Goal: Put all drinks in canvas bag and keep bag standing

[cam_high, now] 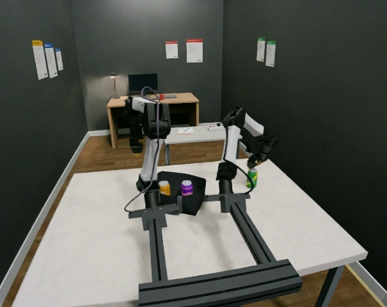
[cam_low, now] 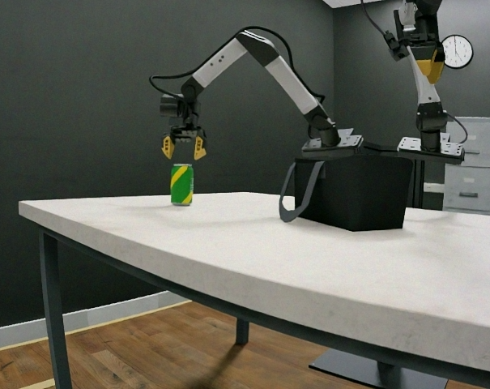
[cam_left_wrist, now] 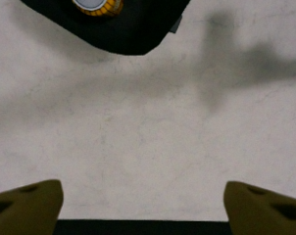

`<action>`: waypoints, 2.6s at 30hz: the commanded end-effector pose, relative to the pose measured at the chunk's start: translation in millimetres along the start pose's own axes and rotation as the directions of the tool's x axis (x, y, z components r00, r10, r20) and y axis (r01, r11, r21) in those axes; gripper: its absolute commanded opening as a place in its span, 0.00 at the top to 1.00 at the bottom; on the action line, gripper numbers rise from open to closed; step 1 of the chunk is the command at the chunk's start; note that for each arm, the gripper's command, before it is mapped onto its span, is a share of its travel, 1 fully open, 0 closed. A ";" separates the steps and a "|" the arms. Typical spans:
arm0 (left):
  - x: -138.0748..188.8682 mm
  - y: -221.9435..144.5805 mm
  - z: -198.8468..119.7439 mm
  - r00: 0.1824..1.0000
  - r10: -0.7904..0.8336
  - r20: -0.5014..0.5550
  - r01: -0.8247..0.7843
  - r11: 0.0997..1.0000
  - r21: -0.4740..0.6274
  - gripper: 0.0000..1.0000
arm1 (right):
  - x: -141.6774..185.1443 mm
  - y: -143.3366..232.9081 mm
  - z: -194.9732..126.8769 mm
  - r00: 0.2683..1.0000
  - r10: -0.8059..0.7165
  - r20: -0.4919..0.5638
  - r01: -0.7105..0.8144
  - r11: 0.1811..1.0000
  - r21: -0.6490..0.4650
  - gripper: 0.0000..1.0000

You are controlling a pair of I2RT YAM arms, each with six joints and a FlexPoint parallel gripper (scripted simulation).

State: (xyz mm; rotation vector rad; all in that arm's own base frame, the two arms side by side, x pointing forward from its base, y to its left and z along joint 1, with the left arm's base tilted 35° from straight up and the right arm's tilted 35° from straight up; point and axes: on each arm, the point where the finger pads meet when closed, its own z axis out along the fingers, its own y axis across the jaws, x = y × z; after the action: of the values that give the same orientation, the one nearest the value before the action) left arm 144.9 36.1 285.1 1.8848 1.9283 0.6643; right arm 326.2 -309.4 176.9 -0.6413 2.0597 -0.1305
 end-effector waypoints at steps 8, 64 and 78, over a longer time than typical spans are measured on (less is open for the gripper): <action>-0.1 1.9 2.6 1.000 -0.001 0.005 0.001 1.000 0.006 0.14 | 9.0 -0.7 15.4 1.000 0.003 -0.014 -0.003 1.000 0.008 0.16; -0.1 1.9 2.6 1.000 -0.002 0.005 0.002 1.000 0.006 0.14 | 18.3 -15.0 46.1 0.999 -0.031 -0.016 0.032 0.998 0.057 0.32; -0.1 1.9 2.6 1.000 -0.002 0.005 0.002 1.000 0.006 0.14 | 18.3 -15.0 46.1 0.999 -0.031 -0.016 0.032 0.998 0.057 0.33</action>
State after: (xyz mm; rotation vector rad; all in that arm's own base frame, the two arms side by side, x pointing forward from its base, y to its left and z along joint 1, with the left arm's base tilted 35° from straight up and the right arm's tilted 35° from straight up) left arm 144.9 36.1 285.1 1.8830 1.9297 0.6638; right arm 363.8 -313.5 120.4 -0.6383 2.0703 -0.1445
